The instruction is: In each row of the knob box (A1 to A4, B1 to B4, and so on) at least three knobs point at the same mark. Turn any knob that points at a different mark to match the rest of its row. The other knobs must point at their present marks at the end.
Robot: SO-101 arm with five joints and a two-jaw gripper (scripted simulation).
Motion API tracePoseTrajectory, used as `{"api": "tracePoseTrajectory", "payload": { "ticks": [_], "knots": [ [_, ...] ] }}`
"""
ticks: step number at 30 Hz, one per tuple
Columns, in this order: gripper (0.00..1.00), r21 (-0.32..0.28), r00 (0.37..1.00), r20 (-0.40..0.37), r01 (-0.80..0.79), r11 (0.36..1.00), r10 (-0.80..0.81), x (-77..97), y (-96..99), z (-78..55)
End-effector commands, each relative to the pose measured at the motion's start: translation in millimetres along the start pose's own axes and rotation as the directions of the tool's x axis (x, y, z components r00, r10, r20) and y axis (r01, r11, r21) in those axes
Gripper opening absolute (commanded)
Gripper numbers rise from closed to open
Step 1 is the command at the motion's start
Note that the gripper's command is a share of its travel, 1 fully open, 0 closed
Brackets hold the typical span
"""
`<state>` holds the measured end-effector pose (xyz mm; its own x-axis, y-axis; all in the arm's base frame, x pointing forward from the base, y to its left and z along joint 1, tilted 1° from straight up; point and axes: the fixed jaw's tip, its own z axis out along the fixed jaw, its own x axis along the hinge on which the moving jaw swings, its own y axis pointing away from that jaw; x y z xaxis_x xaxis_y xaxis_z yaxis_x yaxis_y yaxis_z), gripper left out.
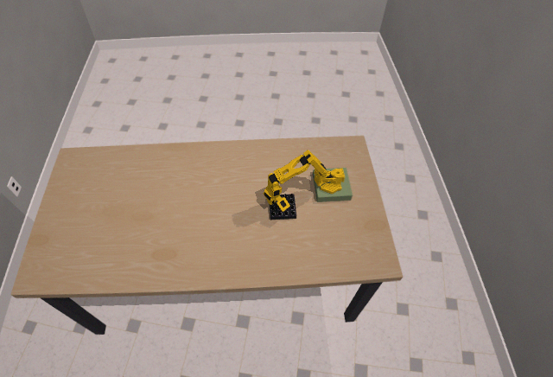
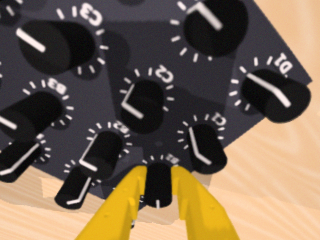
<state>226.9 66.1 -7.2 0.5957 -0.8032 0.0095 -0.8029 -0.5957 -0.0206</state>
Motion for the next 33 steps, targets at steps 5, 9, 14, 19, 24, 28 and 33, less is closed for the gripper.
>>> {"api": "tracePoseTrajectory", "payload": {
  "ticks": [5,9,14,19,24,28,33],
  "knots": [
    [0.01,-0.010,0.989,0.004,-0.147,0.989,0.147,0.0,1.1,-0.2],
    [0.01,-0.010,0.983,0.004,-0.181,0.983,0.181,-0.2,1.1,-0.2],
    [0.01,-0.010,0.964,0.003,-0.266,0.964,0.266,-0.7,0.9,-0.2],
    [0.01,-0.010,0.937,0.002,-0.349,0.937,0.349,-1.2,0.8,-0.2],
    [0.01,-0.011,0.918,0.001,-0.398,0.917,0.398,-1.5,0.7,-0.2],
    [0.01,-0.011,0.888,0.000,-0.461,0.887,0.461,-1.8,0.5,-0.2],
    [0.01,-0.011,0.844,0.000,-0.536,0.844,0.536,-2.2,0.3,-0.2]
  ]
}}
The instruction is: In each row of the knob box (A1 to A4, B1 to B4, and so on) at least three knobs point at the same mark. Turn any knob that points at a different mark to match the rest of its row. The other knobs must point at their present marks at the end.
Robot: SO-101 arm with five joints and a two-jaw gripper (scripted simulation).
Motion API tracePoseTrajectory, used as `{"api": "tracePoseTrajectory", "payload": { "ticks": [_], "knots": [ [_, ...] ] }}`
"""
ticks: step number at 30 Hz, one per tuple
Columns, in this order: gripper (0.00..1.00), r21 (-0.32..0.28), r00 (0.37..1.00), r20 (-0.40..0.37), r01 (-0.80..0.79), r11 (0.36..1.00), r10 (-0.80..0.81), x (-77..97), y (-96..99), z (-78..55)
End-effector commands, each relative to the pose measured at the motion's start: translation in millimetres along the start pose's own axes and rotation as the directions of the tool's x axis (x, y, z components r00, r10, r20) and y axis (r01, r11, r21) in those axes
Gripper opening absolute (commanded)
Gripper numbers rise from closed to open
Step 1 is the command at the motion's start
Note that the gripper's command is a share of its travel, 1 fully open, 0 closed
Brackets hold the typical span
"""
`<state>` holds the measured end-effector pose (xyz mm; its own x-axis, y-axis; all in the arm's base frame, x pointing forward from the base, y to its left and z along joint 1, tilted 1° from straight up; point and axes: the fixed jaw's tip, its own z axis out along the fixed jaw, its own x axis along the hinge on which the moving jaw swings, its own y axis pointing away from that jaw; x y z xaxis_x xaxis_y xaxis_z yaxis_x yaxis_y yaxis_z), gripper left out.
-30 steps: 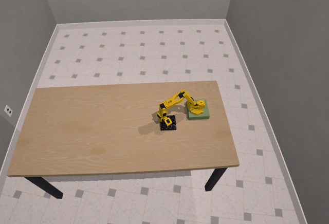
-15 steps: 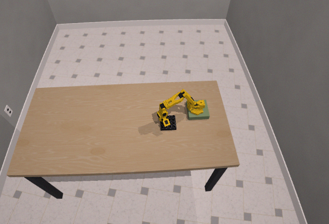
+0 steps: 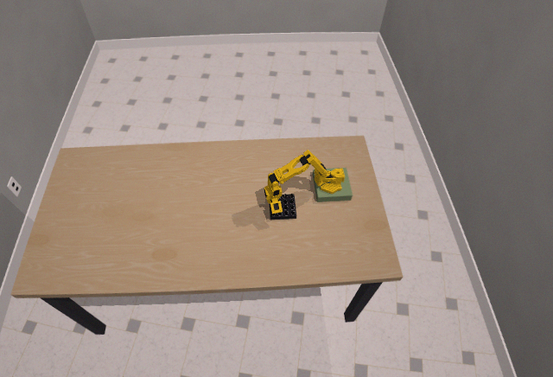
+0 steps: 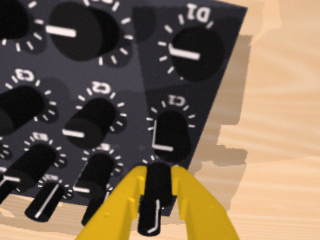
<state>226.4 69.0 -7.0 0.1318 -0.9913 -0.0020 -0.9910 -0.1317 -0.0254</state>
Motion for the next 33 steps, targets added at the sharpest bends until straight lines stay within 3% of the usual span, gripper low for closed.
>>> {"api": "tracePoseTrajectory", "payload": {
  "ticks": [1,14,33],
  "knots": [
    [0.01,-0.013,0.997,-0.001,-0.077,0.997,0.077,1.0,1.1,0.0],
    [0.01,-0.013,0.964,-0.004,-0.266,0.964,0.266,-0.1,0.9,0.0],
    [0.01,-0.011,0.844,-0.007,-0.536,0.844,0.536,-1.7,0.2,0.0]
  ]
}}
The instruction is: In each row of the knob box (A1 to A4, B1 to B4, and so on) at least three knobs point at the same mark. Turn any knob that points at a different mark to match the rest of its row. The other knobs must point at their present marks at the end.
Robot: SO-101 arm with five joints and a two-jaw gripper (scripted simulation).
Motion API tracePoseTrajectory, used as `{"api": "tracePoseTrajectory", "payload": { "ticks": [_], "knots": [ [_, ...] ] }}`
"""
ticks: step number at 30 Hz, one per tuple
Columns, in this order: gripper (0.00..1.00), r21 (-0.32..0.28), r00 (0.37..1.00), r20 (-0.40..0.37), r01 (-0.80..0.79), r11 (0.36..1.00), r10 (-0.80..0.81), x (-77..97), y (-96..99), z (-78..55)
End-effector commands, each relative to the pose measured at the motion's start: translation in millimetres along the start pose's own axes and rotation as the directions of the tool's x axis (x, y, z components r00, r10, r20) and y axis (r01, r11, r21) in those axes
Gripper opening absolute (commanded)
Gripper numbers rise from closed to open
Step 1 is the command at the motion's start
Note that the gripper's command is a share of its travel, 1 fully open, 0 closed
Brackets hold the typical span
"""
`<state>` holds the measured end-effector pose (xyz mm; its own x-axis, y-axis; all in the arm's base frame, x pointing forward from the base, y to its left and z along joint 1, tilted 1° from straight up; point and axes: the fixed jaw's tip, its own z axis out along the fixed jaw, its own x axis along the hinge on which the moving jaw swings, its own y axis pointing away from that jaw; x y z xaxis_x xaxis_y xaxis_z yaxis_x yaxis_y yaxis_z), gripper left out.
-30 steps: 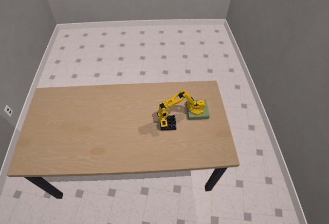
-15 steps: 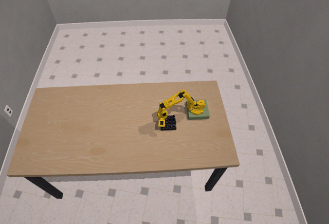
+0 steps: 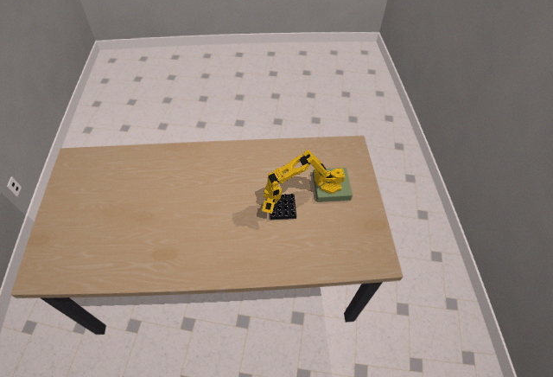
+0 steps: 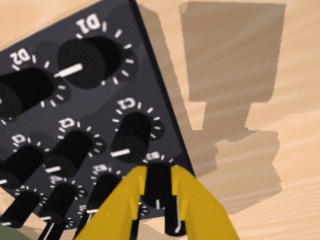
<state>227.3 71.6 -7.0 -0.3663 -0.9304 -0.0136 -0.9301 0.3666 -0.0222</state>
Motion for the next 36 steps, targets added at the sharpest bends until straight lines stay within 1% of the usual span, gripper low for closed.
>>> {"api": "tracePoseTrajectory", "payload": {
  "ticks": [1,7,9,11,24,26,36],
  "knots": [
    [0.01,-0.012,0.997,-0.007,-0.076,0.997,0.076,1.4,0.9,-0.1],
    [0.01,-0.011,0.984,-0.008,-0.180,0.984,0.180,0.8,0.8,0.0],
    [0.01,-0.011,0.984,-0.008,-0.180,0.984,0.180,0.8,0.8,0.0],
    [0.01,-0.011,0.977,-0.009,-0.214,0.977,0.214,0.6,0.8,0.0],
    [0.01,-0.009,0.904,-0.011,-0.428,0.904,0.428,-0.7,0.3,0.0],
    [0.01,-0.009,0.904,-0.011,-0.428,0.904,0.428,-0.7,0.3,0.0],
    [0.01,-0.007,0.815,-0.012,-0.579,0.815,0.579,-1.5,-0.2,0.0]
  ]
}}
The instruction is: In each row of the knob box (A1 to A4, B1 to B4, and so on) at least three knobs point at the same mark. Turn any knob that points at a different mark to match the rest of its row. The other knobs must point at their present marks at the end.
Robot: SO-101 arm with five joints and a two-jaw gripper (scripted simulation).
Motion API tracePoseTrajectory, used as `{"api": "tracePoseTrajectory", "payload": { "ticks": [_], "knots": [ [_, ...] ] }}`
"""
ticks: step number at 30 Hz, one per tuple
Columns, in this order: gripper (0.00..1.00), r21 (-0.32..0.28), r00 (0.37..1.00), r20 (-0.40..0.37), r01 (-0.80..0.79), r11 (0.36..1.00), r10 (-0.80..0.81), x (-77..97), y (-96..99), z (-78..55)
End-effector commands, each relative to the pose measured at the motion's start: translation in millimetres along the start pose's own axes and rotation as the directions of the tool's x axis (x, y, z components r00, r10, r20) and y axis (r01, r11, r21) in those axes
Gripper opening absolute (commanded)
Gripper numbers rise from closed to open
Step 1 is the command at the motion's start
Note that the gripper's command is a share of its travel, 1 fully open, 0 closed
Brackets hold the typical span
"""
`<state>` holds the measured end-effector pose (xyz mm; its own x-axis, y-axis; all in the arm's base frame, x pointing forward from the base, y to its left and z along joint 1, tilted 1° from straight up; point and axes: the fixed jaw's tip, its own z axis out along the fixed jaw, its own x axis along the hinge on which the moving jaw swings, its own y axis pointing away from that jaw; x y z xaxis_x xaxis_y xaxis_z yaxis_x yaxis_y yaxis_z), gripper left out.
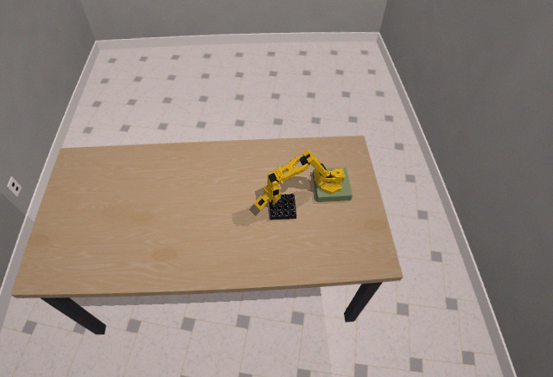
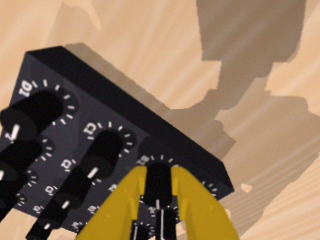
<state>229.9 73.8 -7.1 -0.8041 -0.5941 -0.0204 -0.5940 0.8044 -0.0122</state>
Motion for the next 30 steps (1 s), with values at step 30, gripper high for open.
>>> {"api": "tracePoseTrajectory", "payload": {
  "ticks": [30],
  "knots": [
    [0.01,-0.007,0.989,-0.010,-0.145,0.989,0.145,1.6,0.5,-0.2]
  ]
}}
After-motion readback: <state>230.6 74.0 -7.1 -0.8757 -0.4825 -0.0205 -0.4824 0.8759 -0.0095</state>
